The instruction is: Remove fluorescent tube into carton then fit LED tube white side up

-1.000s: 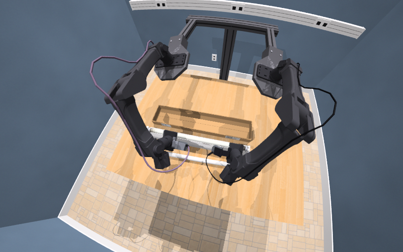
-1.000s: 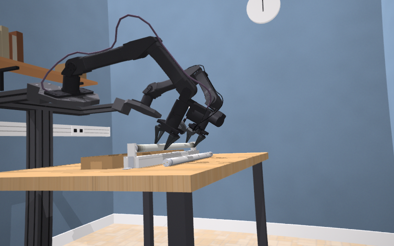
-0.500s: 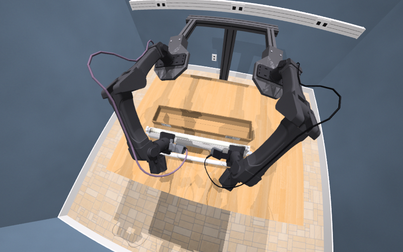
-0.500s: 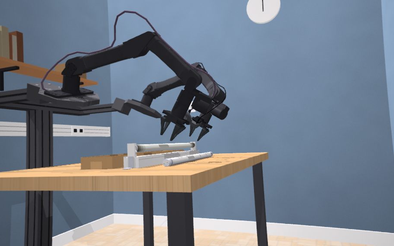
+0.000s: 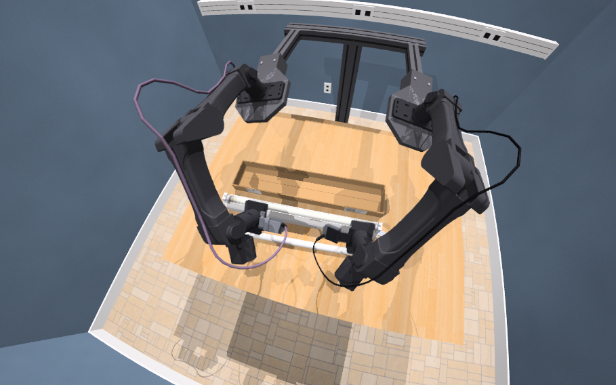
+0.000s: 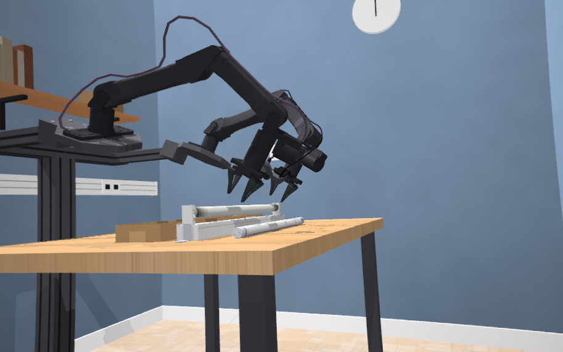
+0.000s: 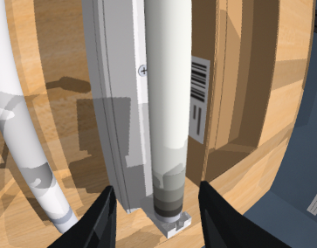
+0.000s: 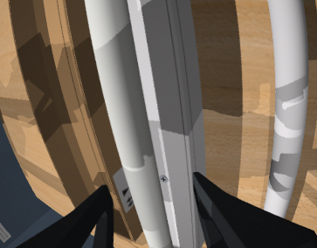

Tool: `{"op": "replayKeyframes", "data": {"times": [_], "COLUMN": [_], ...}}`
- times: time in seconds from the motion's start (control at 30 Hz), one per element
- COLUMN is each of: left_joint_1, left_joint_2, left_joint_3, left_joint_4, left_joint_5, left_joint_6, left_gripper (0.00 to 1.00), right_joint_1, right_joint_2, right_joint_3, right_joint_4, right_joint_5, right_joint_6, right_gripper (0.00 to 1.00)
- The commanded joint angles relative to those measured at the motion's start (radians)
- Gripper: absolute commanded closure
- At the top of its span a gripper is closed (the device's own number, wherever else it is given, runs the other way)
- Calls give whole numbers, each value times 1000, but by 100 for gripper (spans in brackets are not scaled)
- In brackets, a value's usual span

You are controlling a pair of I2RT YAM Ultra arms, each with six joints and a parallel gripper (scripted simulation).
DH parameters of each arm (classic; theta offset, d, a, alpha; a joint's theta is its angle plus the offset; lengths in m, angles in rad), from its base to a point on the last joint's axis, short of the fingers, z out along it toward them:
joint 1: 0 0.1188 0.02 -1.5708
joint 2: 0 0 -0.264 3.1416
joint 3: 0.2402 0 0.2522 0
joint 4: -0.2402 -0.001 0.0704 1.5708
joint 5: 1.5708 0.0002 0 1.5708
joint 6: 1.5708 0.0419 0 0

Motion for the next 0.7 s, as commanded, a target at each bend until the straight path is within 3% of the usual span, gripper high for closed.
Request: {"op": "replayKeyframes", "data": {"times": [0.0, 0.67], "left_joint_1": [-7, -1], "left_joint_2": [-3, 1], "left_joint_3": [26, 7], "left_joint_4": [0, -5], "left_joint_5": [12, 12], "left_joint_6": [12, -3], "left_gripper": [51, 51], "right_joint_1": [11, 0], "right_joint_2": [-4, -24], "right_joint_3": [31, 33], "right_joint_4": [-18, -12], "right_joint_5": [-12, -12], "right_joint_6": [-10, -11], "right_gripper": [51, 51]}}
